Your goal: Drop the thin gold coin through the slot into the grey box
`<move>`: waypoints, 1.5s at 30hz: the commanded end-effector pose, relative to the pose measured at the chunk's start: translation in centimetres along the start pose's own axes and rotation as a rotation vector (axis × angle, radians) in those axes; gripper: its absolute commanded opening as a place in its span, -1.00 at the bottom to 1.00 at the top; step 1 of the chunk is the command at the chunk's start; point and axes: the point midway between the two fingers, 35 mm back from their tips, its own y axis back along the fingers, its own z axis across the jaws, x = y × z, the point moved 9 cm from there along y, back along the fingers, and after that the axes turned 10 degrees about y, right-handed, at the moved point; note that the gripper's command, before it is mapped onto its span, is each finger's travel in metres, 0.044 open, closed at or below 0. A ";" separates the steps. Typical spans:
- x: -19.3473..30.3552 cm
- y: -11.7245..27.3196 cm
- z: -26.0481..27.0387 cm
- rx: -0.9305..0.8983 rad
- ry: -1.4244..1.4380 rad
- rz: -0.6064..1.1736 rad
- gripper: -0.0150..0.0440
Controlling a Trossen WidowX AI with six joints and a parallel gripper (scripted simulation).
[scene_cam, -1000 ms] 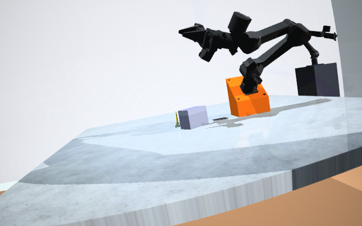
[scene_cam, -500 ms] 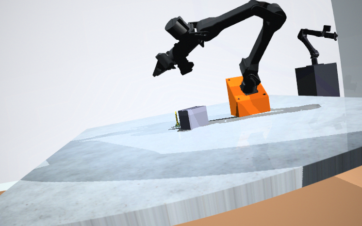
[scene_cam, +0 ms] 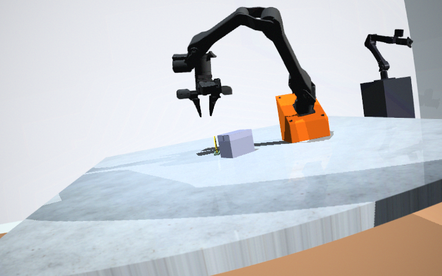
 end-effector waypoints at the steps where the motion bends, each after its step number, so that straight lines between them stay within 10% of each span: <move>1: 2.7 -1.0 1.1 -0.054 -0.244 -0.157 0.05; 45: 1.6 -10.0 2.1 -0.068 -0.297 -0.191 0.05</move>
